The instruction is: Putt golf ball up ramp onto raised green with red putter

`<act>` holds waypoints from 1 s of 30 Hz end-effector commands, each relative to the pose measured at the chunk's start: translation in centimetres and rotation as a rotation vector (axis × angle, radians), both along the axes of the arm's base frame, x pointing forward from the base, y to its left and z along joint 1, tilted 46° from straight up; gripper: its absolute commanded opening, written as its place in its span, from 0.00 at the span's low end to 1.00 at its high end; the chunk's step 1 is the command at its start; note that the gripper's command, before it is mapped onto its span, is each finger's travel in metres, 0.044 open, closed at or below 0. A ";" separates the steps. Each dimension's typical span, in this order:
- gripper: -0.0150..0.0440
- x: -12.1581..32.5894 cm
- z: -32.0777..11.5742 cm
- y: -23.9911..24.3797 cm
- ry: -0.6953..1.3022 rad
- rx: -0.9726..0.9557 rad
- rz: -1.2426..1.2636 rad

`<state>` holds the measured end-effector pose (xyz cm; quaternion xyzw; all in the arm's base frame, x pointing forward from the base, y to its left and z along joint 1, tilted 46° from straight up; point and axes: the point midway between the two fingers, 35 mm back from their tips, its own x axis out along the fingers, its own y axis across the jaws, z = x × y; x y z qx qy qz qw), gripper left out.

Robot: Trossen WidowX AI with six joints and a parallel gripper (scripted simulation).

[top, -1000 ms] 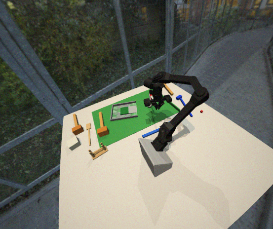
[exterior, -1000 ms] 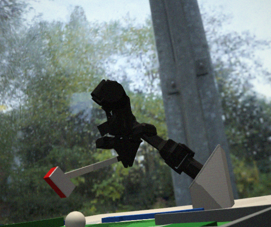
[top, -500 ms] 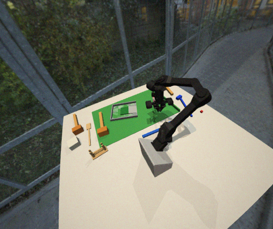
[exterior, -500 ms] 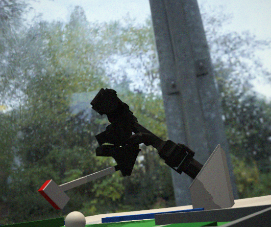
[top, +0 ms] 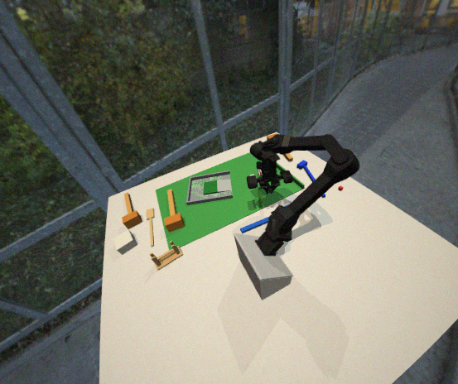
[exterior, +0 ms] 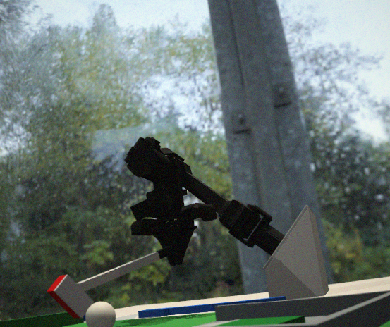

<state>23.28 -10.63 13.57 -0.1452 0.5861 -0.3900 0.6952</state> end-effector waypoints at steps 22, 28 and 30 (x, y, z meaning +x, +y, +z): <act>0.25 -0.1 -1.0 -1.4 0.000 -0.002 0.000; 0.25 -0.8 0.2 -3.0 0.000 -0.007 0.002; 0.25 -1.1 0.6 -3.4 0.000 -0.010 0.003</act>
